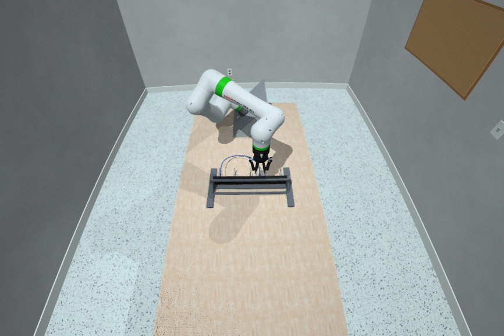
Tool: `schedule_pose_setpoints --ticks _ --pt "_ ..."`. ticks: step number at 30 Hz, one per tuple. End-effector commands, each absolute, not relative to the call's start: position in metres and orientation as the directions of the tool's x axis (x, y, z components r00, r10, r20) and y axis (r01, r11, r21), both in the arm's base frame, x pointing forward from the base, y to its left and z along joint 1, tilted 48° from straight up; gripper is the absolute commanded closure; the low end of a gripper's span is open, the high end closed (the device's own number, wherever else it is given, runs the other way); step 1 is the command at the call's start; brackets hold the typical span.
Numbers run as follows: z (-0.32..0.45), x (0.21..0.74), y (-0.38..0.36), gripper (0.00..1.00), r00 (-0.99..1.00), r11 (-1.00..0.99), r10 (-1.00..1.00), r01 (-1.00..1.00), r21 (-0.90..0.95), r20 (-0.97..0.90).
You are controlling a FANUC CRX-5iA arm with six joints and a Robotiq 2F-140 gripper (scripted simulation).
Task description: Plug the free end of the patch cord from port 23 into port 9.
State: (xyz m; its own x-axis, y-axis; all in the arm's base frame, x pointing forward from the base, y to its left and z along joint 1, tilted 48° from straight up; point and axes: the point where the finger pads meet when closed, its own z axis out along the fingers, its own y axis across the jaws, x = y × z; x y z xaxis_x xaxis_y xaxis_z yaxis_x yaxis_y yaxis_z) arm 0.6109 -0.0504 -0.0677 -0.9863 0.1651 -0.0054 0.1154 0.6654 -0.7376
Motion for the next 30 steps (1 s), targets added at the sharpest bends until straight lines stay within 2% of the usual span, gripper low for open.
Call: schedule_pose_setpoints --ticks 1,30 --pt "-0.068 0.611 -0.05 0.78 -0.986 0.666 0.165 0.115 -0.737 -0.006" --pt "-0.055 0.613 -0.037 0.78 -0.986 0.666 0.165 0.115 -0.737 -0.006"
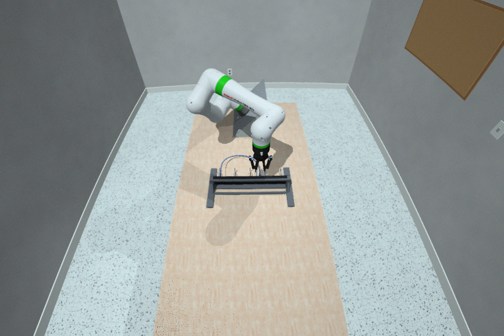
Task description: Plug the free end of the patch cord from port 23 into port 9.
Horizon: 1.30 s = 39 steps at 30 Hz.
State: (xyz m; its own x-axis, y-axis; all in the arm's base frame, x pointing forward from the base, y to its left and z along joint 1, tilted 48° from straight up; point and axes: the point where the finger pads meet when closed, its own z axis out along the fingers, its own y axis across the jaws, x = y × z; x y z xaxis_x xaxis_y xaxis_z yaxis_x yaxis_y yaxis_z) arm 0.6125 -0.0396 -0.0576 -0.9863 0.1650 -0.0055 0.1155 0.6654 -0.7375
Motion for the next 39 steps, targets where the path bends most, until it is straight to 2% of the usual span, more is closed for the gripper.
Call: schedule_pose_setpoints --ticks 1,34,35,39 --pt "-0.053 0.613 -0.034 0.78 -0.986 0.666 0.165 0.115 -0.737 -0.006" --pt "-0.014 0.619 0.008 0.78 -0.986 0.666 0.165 0.115 -0.737 -0.006" --pt "-0.014 0.619 0.008 1.0 -0.986 0.666 0.165 0.115 -0.737 -0.006" --pt "-0.014 0.619 0.008 1.0 -0.986 0.666 0.165 0.115 -0.737 -0.006"
